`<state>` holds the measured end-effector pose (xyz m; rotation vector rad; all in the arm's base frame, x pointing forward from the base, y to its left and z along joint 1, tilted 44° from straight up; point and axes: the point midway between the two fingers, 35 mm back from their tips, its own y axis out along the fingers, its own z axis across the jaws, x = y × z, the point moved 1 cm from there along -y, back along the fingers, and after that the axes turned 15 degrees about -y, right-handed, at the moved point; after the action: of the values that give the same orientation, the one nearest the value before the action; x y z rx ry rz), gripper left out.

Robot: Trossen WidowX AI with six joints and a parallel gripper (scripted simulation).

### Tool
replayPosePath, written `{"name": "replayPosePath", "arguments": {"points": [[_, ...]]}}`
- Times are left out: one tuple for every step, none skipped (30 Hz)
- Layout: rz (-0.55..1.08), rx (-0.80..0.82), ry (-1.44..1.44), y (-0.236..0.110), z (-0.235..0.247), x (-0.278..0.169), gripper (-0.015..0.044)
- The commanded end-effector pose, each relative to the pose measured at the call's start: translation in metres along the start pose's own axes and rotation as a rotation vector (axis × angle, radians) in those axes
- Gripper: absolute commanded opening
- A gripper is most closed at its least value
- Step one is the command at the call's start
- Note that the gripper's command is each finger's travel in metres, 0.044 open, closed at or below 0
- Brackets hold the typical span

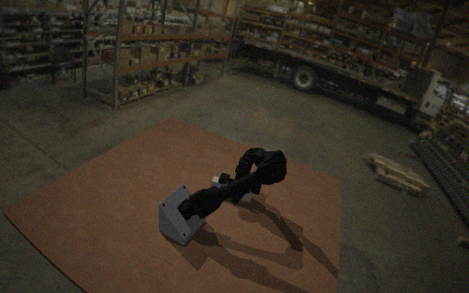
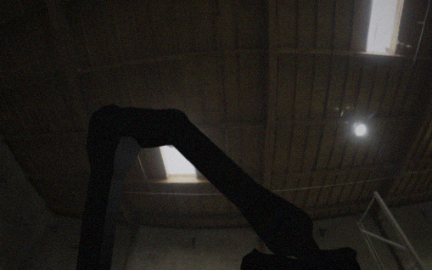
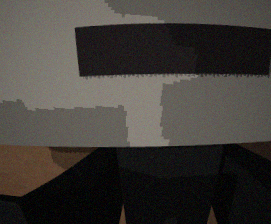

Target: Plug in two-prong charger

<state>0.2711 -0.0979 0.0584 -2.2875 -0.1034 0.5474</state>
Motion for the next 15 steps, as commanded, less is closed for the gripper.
{"name": "replayPosePath", "arguments": {"points": [[-0.018,-0.006,0.018,0.0013,-0.0026,0.0044,0.0000],[-0.018,-0.006,0.018,0.0013,-0.0025,0.0043,0.0000],[-0.018,-0.006,0.018,0.0014,-0.0025,0.0042,0.0000],[-0.018,-0.006,0.018,0.0015,-0.0025,0.0042,0.0000],[-0.018,-0.006,0.018,0.0016,-0.0025,0.0041,0.0000],[-0.018,-0.006,0.018,0.0017,-0.0024,0.0040,0.0000],[-0.018,-0.006,0.018,0.0018,-0.0024,0.0039,0.0000],[-0.018,-0.006,0.018,0.0019,-0.0023,0.0038,0.0000],[-0.018,-0.006,0.018,0.0020,-0.0023,0.0037,0.0000],[-0.018,-0.006,0.018,0.0021,-0.0023,0.0036,0.0000],[-0.018,-0.006,0.018,0.0021,-0.0022,0.0035,0.0000],[-0.018,-0.006,0.018,0.0022,-0.0022,0.0034,0.0000],[-0.018,-0.006,0.018,0.0023,-0.0021,0.0033,0.0000],[-0.018,-0.006,0.018,0.0024,-0.0021,0.0032,0.0000],[-0.018,-0.006,0.018,0.0024,-0.0020,0.0031,0.0000]]}}
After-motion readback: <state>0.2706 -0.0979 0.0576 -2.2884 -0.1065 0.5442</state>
